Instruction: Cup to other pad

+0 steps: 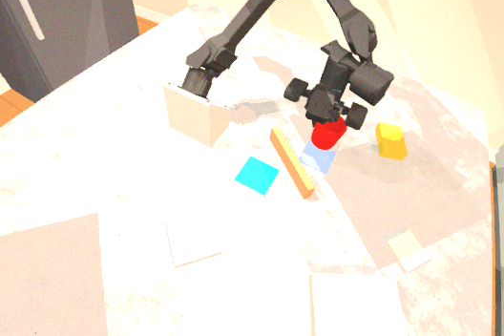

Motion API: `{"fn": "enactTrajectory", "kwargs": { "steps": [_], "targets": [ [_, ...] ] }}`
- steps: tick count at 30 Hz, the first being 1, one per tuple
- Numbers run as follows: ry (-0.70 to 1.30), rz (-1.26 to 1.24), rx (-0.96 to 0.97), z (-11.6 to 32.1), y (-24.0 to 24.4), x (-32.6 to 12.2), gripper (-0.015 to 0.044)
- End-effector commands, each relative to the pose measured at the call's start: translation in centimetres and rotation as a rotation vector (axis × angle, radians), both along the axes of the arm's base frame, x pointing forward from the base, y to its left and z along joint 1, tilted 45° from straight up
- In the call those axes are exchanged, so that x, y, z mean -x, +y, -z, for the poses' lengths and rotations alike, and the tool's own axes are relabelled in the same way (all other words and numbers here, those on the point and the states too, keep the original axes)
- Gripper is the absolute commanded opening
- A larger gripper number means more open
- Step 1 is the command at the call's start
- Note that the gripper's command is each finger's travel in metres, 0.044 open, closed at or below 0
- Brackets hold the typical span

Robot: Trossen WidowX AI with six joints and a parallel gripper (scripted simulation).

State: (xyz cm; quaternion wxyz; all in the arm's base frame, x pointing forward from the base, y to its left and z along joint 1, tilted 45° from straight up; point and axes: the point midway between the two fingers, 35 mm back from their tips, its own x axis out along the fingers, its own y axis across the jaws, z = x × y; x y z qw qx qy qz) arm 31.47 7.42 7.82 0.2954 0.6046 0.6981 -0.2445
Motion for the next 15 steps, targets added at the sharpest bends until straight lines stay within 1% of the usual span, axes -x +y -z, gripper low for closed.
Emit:
{"fn": "enactTrajectory", "kwargs": {
  "steps": [1,15],
  "targets": [
    [0.001,0.001,0.000,0.0,0.0,0.0,0.0000],
    [-0.002,-0.001,0.003,0.9,-1.1,0.8,0.0000]
  ]
}}
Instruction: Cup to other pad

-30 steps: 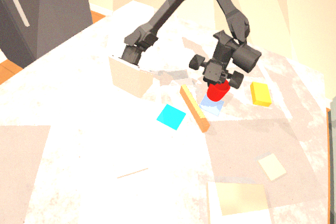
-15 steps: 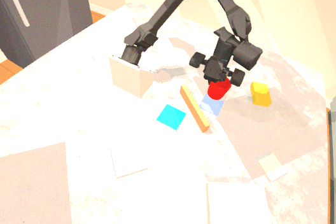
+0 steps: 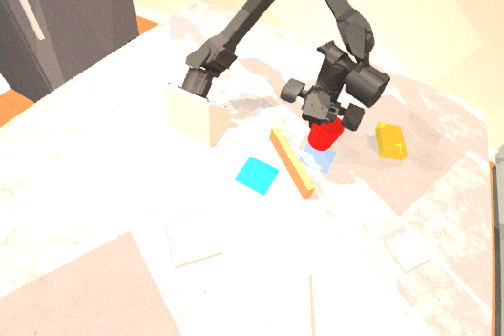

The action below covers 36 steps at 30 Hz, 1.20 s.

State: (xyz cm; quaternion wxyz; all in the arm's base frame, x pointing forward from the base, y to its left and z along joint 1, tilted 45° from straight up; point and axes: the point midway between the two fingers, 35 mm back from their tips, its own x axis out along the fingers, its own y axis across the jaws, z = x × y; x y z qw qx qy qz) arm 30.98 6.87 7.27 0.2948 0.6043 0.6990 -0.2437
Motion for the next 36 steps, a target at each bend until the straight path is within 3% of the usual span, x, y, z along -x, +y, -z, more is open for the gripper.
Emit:
{"fn": "enactTrajectory", "kwargs": {
  "steps": [1,36],
  "targets": [
    [-0.003,0.000,0.006,0.5,-0.7,0.5,0.0000],
    [-0.004,-0.001,0.012,5.5,-7.2,5.4,0.0000]
  ]
}}
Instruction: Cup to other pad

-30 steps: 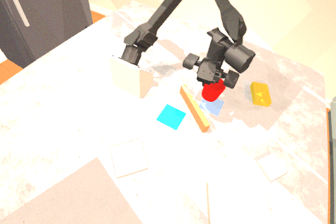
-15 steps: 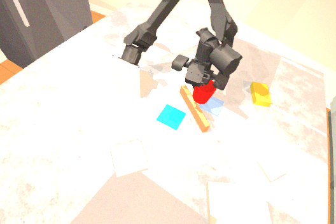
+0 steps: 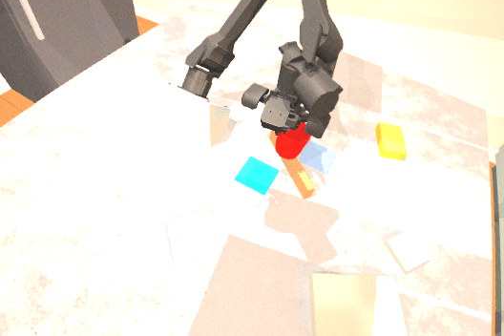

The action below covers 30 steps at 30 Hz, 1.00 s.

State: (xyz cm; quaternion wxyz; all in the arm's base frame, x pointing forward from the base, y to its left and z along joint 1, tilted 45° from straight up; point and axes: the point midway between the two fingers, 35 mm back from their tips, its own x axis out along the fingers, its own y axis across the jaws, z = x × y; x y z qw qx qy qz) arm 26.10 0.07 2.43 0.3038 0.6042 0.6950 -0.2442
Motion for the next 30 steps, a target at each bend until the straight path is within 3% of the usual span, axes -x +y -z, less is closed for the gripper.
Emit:
{"fn": "enactTrajectory", "kwargs": {
  "steps": [1,30],
  "targets": [
    [0.011,-0.002,-0.001,0.8,-0.6,0.6,0.0000],
    [0.012,-0.002,0.001,4.2,-4.1,4.0,0.0000]
  ]
}}
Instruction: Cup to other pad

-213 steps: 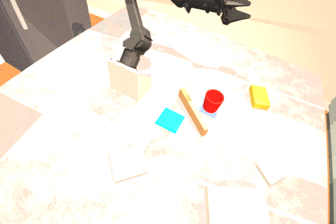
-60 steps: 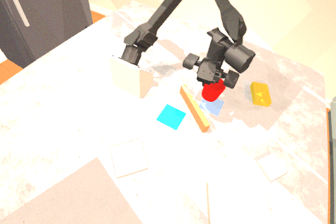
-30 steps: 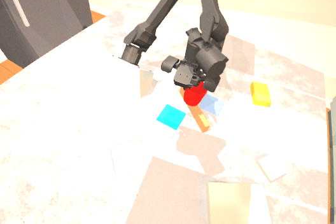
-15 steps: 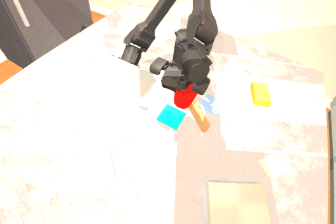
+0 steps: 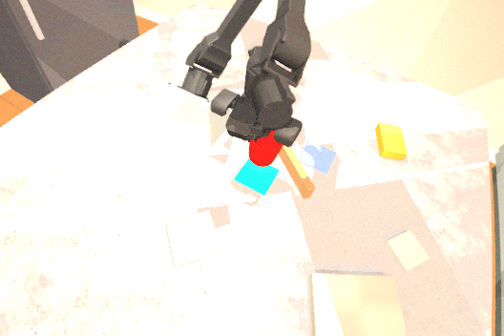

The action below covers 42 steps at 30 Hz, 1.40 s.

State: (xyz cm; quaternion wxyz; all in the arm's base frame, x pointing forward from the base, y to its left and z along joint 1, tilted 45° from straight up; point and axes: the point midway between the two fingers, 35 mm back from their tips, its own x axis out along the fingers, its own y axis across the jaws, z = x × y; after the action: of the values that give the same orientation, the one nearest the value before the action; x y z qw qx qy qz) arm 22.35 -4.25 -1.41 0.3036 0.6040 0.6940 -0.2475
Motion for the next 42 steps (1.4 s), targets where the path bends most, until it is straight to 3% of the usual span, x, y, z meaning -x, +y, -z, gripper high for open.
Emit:
{"fn": "enactTrajectory", "kwargs": {
  "steps": [1,42],
  "targets": [
    [0.008,-0.005,-0.004,0.5,0.3,0.2,0.0000],
    [0.007,-0.005,-0.007,5.1,4.6,1.0,0.0000]
  ]
}}
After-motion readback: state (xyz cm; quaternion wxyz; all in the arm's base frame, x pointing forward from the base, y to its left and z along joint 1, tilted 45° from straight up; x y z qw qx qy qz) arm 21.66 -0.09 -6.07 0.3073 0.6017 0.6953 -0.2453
